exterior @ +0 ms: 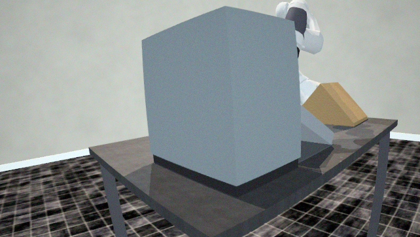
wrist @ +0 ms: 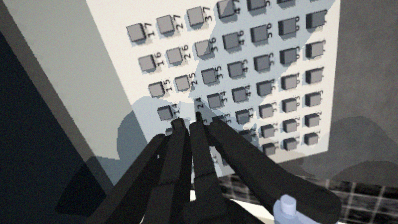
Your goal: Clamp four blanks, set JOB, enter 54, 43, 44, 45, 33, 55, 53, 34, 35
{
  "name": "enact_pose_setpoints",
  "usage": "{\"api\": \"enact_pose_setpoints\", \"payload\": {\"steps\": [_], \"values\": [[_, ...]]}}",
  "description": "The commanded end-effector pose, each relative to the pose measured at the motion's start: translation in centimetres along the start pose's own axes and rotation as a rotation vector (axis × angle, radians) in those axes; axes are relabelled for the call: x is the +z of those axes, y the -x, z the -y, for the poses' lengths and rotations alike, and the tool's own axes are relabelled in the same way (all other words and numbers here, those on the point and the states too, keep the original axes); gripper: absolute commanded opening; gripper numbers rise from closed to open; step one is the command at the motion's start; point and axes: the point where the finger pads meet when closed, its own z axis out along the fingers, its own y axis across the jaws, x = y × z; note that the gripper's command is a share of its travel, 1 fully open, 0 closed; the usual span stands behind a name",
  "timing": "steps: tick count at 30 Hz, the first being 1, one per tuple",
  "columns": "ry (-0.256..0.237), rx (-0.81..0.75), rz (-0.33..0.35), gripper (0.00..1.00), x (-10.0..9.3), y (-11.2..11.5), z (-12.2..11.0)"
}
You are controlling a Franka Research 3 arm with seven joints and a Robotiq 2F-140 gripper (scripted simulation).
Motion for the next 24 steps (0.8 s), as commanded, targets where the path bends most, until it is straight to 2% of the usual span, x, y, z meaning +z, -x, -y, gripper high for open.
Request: {"api": "enact_pose_setpoints", "payload": {"steps": [1,24], "values": [[-0.004,-0.007,0.002,0.00,0.24,0.14,0.10],[-0.004,-0.007,0.002,0.00,0.93,0.14,0.10]]}}
